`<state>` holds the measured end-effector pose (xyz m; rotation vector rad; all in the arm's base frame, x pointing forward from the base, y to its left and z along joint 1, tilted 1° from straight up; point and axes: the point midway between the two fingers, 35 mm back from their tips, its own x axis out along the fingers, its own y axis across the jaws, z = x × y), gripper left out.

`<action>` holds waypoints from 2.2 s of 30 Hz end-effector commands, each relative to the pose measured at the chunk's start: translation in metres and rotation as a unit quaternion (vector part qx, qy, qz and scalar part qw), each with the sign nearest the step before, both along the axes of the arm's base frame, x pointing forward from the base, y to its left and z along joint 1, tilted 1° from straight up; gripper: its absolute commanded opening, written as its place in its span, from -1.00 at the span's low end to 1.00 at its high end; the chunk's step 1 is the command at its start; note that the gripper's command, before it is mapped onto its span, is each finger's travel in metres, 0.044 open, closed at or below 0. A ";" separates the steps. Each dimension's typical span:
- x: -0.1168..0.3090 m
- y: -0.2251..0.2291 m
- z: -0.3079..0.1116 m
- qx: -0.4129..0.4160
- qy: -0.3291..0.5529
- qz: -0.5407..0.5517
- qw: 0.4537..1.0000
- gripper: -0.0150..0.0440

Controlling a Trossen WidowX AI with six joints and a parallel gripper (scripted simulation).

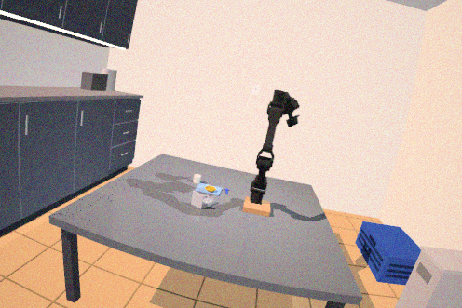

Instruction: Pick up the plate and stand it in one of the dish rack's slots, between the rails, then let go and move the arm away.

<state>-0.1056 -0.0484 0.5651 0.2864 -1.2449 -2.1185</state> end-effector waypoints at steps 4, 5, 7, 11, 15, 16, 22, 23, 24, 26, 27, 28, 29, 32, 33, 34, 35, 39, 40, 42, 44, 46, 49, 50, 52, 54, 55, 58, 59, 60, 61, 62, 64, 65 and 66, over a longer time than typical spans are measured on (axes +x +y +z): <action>0.001 -0.019 -0.005 0.031 0.008 0.022 0.999 0.86; 0.002 -0.027 -0.008 0.043 0.012 0.031 0.999 0.86; 0.004 -0.042 -0.013 0.068 0.019 0.048 0.996 0.86; 0.010 -0.071 -0.024 0.115 0.035 0.085 0.989 0.86; 0.018 -0.096 -0.038 0.157 0.046 0.122 0.979 0.86; 0.021 -0.102 -0.042 0.168 0.049 0.131 0.976 0.86; 0.035 -0.132 -0.061 0.219 0.067 0.179 0.957 0.86; 0.038 -0.138 -0.065 0.230 0.072 0.189 0.952 0.86; 0.042 -0.145 -0.069 0.241 0.077 0.199 0.947 0.86; 0.050 -0.156 -0.077 0.261 0.088 0.219 0.936 0.86; 0.054 -0.162 -0.081 0.271 0.094 0.229 0.930 0.86; 0.059 -0.167 -0.085 0.281 0.100 0.239 0.924 0.86; 0.063 -0.172 -0.090 0.291 0.106 0.249 0.918 0.86; 0.077 -0.188 -0.103 0.320 0.124 0.279 0.897 0.86; 0.082 -0.193 -0.108 0.330 0.131 0.288 0.889 0.86; 0.087 -0.198 -0.113 0.340 0.137 0.298 0.882 0.86; 0.092 -0.202 -0.117 0.349 0.144 0.308 0.873 0.86; 0.114 -0.218 -0.137 0.384 0.171 0.346 0.839 0.86; 0.119 -0.222 -0.142 0.392 0.178 0.355 0.830 0.86; 0.131 -0.228 -0.152 0.408 0.192 0.373 0.811 0.86; 0.142 -0.234 -0.163 0.424 0.206 0.391 0.790 0.86; 0.154 -0.239 -0.174 0.438 0.221 0.409 0.770 0.86; 0.172 -0.245 -0.190 0.458 0.243 0.435 0.736 0.86; 0.178 -0.246 -0.196 0.464 0.250 0.443 0.725 0.86; 0.190 -0.248 -0.206 0.474 0.263 0.458 0.704 0.86; 0.200 -0.249 -0.215 0.484 0.277 0.471 0.684 0.86; 0.206 -0.249 -0.220 0.488 0.283 0.478 0.673 0.86; 0.222 -0.249 -0.235 0.500 0.303 0.498 0.640 0.86; 0.227 -0.249 -0.240 0.504 0.310 0.504 0.629 0.86; 0.233 -0.248 -0.245 0.508 0.317 0.510 0.618 0.86; 0.238 -0.247 -0.250 0.512 0.324 0.517 0.605 0.86; 0.244 -0.247 -0.256 0.516 0.331 0.524 0.592 0.86; 0.256 -0.244 -0.268 0.523 0.345 0.538 0.564 0.86; 0.261 -0.243 -0.274 0.527 0.352 0.544 0.550 0.86; 0.267 -0.241 -0.280 0.530 0.359 0.551 0.536 0.86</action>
